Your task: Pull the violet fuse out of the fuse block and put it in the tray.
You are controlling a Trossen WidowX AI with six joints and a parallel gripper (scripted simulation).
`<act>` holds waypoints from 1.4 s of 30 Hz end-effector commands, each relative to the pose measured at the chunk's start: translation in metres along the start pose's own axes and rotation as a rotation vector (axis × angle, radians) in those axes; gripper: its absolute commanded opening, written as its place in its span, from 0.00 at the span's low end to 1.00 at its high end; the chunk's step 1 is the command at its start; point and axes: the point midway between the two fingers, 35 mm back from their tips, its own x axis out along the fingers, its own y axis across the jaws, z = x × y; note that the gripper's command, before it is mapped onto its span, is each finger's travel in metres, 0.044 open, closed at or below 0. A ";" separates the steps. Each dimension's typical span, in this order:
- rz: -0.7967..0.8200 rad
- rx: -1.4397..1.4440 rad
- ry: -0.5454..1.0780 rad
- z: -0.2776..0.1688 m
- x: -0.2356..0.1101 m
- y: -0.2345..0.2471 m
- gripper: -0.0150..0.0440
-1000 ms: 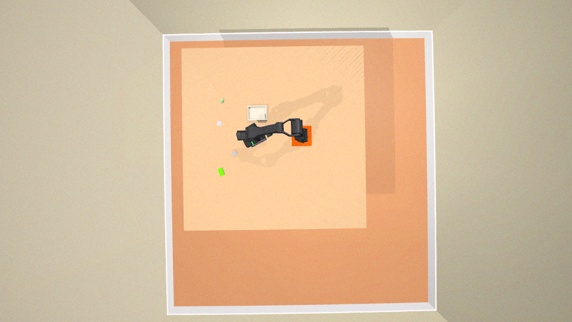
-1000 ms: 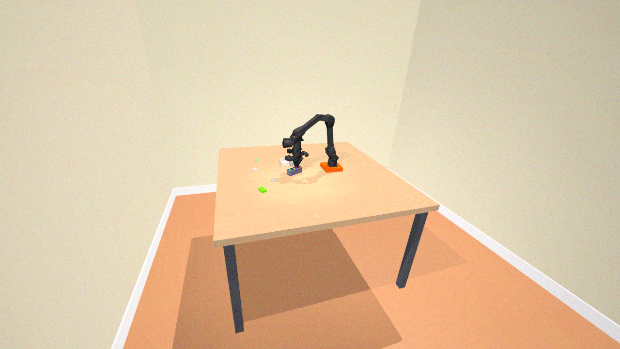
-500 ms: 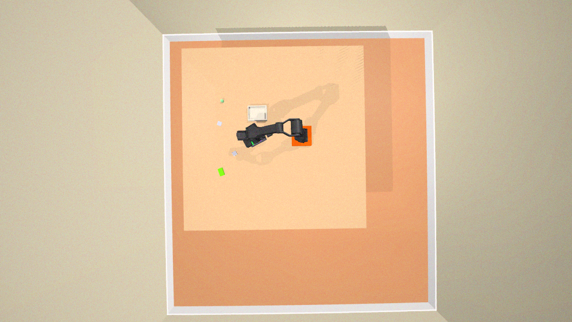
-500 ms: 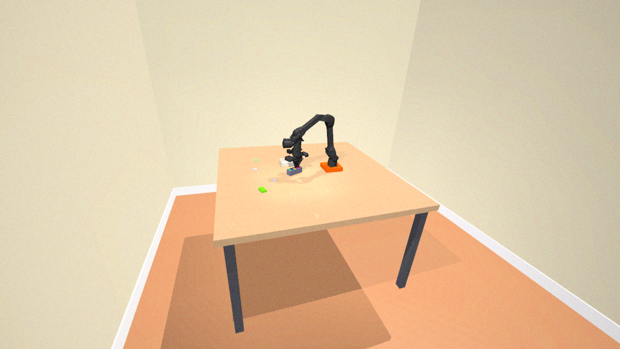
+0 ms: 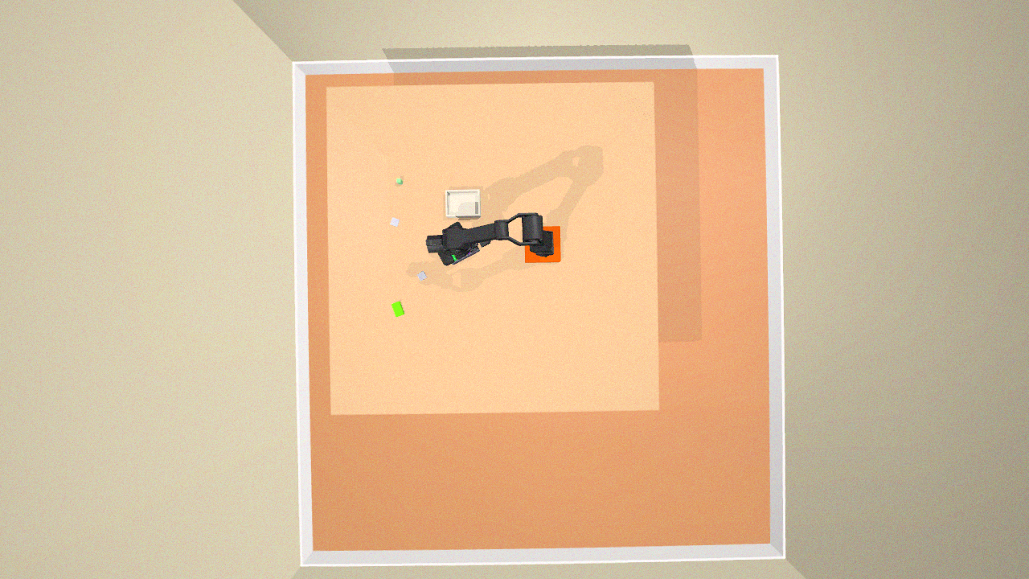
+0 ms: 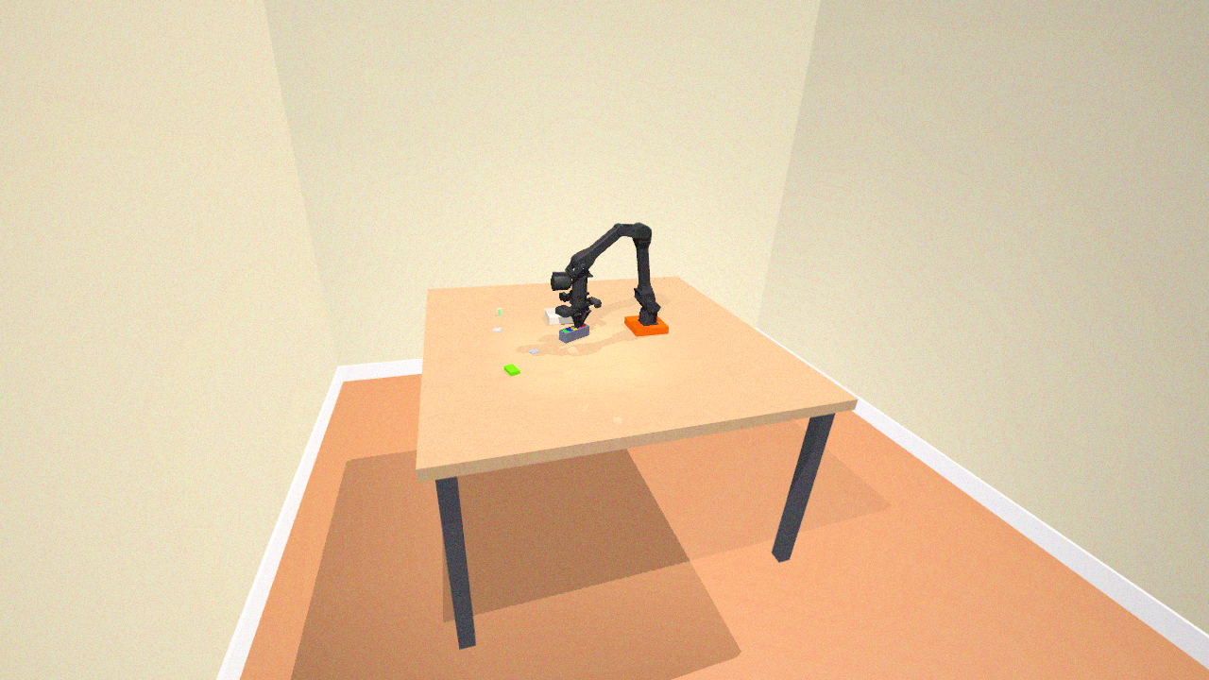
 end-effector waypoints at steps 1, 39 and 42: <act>0.001 0.000 0.000 0.000 0.000 0.000 0.31; 0.002 -0.002 0.001 0.000 -0.015 0.001 0.25; 0.002 -0.002 0.001 0.000 -0.016 0.001 0.25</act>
